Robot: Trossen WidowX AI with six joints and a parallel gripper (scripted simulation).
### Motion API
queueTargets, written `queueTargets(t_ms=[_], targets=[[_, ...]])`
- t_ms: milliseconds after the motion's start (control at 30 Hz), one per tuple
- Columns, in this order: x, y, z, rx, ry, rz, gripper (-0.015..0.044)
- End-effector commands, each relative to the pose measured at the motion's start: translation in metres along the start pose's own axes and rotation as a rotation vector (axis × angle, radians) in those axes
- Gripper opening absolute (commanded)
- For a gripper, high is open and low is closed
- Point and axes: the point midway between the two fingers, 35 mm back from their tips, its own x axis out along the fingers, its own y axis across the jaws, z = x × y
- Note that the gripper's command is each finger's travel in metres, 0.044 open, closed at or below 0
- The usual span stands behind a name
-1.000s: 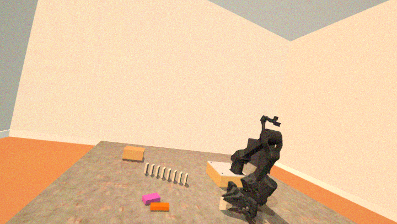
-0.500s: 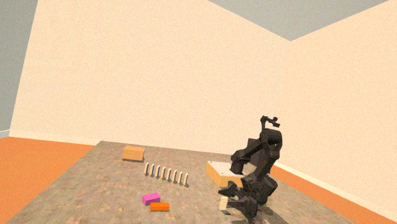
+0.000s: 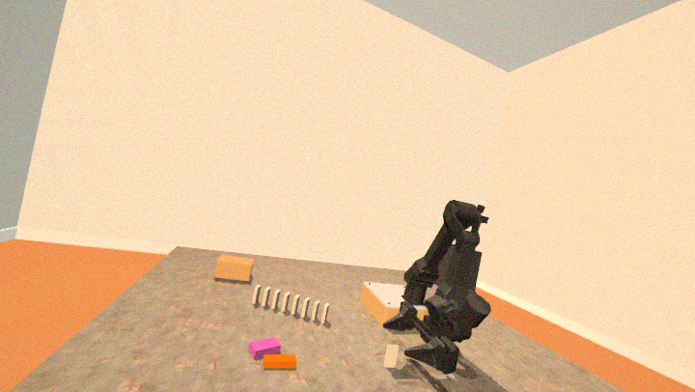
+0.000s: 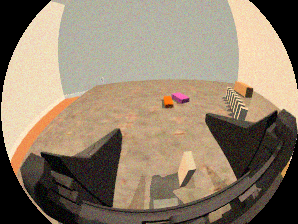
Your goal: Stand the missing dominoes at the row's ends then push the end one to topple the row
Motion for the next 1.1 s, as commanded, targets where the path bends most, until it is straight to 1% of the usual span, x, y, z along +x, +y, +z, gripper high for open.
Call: queueTargets(t_ms=[0, 133, 267, 300, 400, 433, 767, 1067], targets=[[0.026, 0.033, -0.003, -0.259, 0.145, 0.109, 0.044], [0.049, 0.045, -0.01, -0.592, 0.336, 0.237, 0.044], [0.06, 0.039, -0.009, -0.863, 0.548, 0.41, 0.044], [0.063, 0.042, -0.002, -0.886, 0.567, 0.461, 0.044], [0.062, 0.035, 0.001, -0.965, 0.65, 0.545, 0.044], [0.064, 0.036, 0.009, -0.982, 0.664, 0.6, 0.044], [0.036, -0.002, 0.036, -1.118, 0.916, 0.93, 0.044], [0.008, -0.028, 0.051, -1.132, 1.061, 1.088, 0.044]])
